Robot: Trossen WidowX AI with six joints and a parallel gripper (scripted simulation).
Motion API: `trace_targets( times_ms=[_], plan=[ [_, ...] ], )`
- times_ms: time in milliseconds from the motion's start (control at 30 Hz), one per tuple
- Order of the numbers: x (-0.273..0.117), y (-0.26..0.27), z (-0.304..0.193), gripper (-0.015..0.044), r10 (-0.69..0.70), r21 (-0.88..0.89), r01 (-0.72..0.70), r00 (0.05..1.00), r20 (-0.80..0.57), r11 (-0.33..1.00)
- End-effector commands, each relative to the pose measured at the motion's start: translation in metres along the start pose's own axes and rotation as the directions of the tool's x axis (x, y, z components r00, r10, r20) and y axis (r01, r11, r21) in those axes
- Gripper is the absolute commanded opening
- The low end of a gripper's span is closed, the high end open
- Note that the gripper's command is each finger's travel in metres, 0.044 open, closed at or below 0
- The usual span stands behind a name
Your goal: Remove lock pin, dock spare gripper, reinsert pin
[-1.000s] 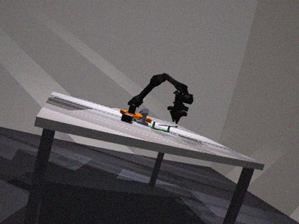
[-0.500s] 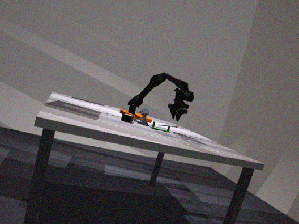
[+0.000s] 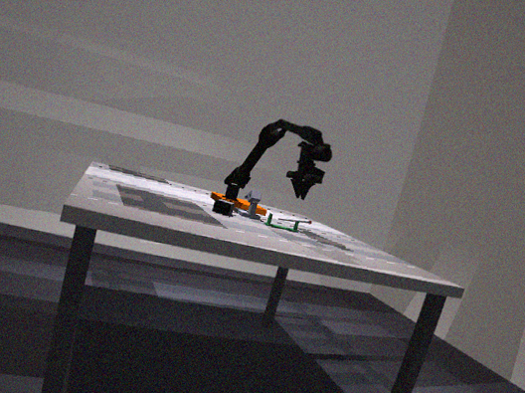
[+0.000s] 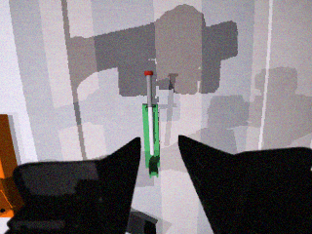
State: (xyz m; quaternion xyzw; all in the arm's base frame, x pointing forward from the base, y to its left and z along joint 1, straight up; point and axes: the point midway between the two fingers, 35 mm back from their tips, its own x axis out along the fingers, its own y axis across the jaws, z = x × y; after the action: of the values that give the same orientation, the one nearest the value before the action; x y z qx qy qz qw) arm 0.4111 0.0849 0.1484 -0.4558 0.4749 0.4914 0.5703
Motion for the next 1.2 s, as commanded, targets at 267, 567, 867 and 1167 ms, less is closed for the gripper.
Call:
trace_targets(
  times_ms=[267, 567, 867, 1167],
  plan=[
    [0.055, 0.005, -0.009, 0.0180, 0.020, -0.002, -0.020, 1.000, -0.012, 1.000],
    [0.070, 0.005, -0.011, 0.0180, 0.020, -0.002, -0.020, 1.000, -0.012, 1.000],
    [0.084, 0.005, -0.013, 0.0180, 0.020, -0.002, -0.020, 1.000, -0.012, 1.000],
    [0.099, 0.006, -0.015, 0.0180, 0.020, -0.002, -0.021, 1.000, -0.012, 1.000]
  ],
)
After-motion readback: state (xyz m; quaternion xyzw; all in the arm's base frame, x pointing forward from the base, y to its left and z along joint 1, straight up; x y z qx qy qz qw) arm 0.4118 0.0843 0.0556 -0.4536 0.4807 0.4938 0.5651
